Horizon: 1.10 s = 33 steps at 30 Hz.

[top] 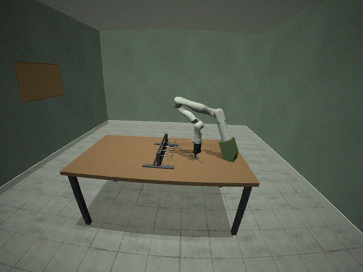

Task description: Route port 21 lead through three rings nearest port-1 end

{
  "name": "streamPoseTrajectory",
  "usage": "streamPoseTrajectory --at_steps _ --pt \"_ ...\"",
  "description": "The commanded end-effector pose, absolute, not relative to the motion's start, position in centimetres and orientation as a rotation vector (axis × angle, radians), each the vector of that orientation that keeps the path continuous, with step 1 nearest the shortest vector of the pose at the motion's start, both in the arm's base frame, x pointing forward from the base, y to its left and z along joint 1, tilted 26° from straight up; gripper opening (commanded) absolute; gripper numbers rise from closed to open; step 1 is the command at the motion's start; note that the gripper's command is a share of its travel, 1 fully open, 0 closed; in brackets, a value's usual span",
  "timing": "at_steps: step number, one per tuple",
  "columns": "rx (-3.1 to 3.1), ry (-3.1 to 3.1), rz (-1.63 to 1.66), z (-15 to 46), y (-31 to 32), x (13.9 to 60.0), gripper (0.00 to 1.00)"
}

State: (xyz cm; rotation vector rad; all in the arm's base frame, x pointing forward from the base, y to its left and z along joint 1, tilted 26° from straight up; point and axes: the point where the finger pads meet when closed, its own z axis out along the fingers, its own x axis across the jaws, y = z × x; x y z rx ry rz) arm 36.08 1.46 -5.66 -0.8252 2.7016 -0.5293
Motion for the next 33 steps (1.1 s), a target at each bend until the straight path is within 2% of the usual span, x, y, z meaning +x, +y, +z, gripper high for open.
streamPoseTrajectory --at_steps 1,33 --pt "-0.826 2.700 -0.529 -5.6 1.5 36.1 0.00" --pt "-0.826 2.700 -0.529 -3.3 2.2 35.2 0.00"
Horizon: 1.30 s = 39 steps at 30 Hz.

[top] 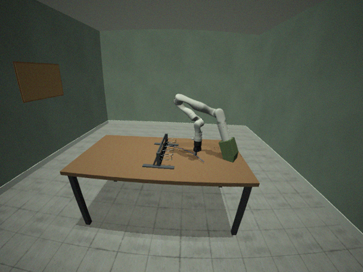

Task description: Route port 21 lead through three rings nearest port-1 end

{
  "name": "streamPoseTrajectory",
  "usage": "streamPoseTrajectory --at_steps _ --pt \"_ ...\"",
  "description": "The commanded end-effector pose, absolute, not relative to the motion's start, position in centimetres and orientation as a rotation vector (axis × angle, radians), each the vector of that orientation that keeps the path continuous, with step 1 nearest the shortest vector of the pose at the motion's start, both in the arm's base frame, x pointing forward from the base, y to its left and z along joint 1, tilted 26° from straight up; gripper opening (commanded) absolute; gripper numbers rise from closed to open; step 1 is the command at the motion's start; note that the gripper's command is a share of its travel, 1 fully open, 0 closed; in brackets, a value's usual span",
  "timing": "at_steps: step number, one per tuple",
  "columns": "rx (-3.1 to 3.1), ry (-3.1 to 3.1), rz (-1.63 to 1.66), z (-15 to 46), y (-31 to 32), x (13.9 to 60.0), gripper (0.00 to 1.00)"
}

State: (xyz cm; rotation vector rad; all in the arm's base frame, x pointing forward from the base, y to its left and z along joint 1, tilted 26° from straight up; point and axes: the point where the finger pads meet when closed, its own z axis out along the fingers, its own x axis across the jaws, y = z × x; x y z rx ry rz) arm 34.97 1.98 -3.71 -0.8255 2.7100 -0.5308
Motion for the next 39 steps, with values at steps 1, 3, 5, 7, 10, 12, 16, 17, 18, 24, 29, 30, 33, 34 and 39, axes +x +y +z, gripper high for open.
streamPoseTrajectory --at_steps 1,3,5,7,10,12,16,17,18,24,29,30,33,34,39 --pt "-0.826 2.700 -0.529 -3.3 2.2 35.2 0.00" --pt "-0.826 2.700 -0.529 -3.2 2.2 35.1 0.00" --pt "-0.826 2.700 -0.529 -3.0 2.3 35.1 0.00" --pt "-0.826 2.700 -0.529 -2.8 2.3 35.0 0.00" --pt "-0.826 2.700 -0.529 -2.6 2.4 34.9 0.00" --pt "-0.826 2.700 -0.529 -2.4 2.4 34.8 0.00" --pt "-0.826 2.700 -0.529 -2.2 2.5 34.8 0.00" --pt "-0.826 2.700 -0.529 -2.2 2.5 34.7 0.00" --pt "-0.826 2.700 -0.529 -2.2 2.5 34.7 0.00" --pt "-0.826 2.700 -0.529 -2.1 2.5 34.7 0.00" --pt "-0.826 2.700 -0.529 -2.0 2.5 34.7 0.00" --pt "-0.826 2.700 -0.529 -2.0 2.5 34.7 0.00" --pt "-0.825 2.700 -0.529 -2.0 2.6 34.7 0.00" --pt "-0.824 2.701 -0.529 -2.0 2.6 34.7 0.00" --pt "-0.820 2.701 -0.531 -1.9 2.6 34.8 0.00"
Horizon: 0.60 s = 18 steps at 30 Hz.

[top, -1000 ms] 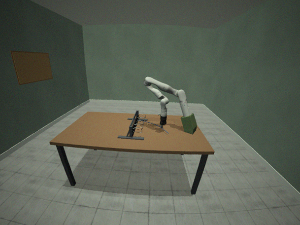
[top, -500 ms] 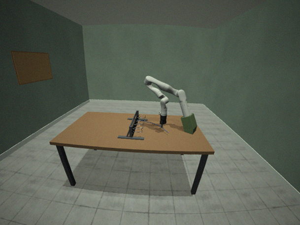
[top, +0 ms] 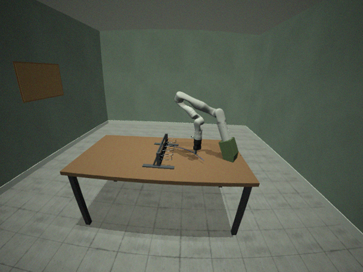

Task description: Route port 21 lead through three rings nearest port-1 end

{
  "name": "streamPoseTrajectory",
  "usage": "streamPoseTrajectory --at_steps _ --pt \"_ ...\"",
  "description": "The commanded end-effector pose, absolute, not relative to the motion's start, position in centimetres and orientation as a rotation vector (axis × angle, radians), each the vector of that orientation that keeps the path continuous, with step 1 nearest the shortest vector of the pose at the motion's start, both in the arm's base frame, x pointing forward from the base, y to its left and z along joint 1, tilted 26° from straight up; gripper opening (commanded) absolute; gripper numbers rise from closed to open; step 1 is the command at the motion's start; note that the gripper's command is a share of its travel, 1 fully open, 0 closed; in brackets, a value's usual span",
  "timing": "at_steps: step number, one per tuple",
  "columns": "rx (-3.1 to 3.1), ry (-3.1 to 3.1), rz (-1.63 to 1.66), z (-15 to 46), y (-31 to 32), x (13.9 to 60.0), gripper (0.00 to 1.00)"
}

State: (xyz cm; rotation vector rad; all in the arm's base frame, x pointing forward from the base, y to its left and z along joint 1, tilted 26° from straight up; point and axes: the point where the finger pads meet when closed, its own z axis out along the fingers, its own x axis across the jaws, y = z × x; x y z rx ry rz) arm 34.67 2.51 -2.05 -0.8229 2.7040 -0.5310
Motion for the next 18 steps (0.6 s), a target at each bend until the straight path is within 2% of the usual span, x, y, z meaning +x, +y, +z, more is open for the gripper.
streamPoseTrajectory --at_steps 1,18 --pt "-0.817 2.702 -0.531 -1.9 2.6 34.9 0.00" --pt "-0.688 2.723 -0.509 0.4 4.9 37.5 0.00"
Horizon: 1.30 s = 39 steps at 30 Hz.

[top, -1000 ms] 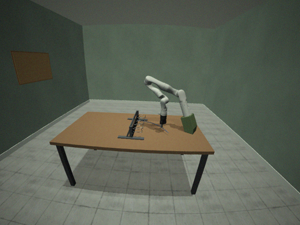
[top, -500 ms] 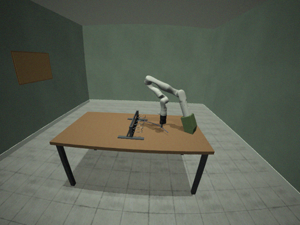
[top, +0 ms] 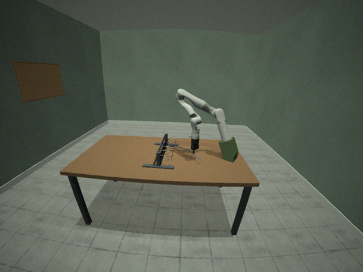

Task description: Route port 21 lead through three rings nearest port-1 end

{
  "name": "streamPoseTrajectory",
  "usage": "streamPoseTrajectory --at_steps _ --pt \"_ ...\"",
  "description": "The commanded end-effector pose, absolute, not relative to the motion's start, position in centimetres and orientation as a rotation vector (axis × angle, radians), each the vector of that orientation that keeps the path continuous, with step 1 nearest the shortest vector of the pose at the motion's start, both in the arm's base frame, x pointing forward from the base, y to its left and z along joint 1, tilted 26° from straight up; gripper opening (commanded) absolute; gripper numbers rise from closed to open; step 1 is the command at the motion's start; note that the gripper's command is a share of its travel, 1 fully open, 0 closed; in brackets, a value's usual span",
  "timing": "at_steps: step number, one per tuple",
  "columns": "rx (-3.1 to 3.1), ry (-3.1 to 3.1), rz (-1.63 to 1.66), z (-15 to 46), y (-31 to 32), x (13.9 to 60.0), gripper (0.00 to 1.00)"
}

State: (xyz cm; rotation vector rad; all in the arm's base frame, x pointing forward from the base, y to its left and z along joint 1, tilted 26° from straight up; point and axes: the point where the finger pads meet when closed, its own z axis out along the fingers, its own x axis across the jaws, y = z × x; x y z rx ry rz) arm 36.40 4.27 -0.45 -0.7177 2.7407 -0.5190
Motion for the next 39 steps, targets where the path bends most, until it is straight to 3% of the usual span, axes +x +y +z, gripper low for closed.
streamPoseTrajectory --at_steps 1,17,28,39 --pt "-0.676 2.724 -0.510 0.7 5.1 37.8 0.00" --pt "-0.450 2.751 -0.466 5.1 9.4 42.6 0.00" --pt "-0.143 2.755 -0.412 11.0 15.2 49.4 0.00" --pt "0.007 2.748 -0.382 13.9 18.0 52.7 0.00"
